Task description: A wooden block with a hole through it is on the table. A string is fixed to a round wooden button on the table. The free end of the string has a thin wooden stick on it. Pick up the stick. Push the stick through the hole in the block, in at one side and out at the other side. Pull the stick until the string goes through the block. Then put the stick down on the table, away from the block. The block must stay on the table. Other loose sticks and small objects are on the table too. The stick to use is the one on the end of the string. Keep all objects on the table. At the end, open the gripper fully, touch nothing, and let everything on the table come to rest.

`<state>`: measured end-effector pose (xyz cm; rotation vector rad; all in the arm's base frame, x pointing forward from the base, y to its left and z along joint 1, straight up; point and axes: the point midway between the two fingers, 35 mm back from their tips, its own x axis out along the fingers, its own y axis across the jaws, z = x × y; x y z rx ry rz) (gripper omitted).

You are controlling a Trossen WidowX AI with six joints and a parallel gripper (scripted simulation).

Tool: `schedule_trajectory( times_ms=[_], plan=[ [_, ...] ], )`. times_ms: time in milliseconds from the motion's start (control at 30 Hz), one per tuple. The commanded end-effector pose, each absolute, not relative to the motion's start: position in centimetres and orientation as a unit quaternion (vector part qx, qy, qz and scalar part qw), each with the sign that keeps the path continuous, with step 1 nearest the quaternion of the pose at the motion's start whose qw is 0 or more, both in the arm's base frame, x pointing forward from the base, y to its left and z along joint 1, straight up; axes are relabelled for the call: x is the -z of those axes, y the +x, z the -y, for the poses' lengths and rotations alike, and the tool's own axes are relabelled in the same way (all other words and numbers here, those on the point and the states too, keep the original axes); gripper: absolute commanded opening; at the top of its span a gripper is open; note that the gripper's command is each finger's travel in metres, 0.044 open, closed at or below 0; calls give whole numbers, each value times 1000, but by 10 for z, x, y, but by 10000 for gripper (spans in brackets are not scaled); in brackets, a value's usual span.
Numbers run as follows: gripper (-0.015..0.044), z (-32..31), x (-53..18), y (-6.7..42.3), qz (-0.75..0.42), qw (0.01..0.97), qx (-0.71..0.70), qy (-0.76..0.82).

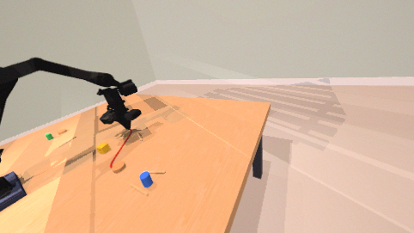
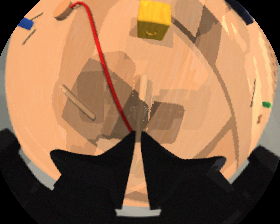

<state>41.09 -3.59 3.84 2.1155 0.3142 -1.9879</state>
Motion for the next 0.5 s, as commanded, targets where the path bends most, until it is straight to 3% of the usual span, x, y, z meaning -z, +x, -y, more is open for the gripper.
schedule_trajectory(
  times_ms=[0, 467],
  plan=[
    [0, 33, -37, 409, -108, 108, 675, 722],
    [0, 38, -37, 395, -108, 108, 676, 721]
  ],
)
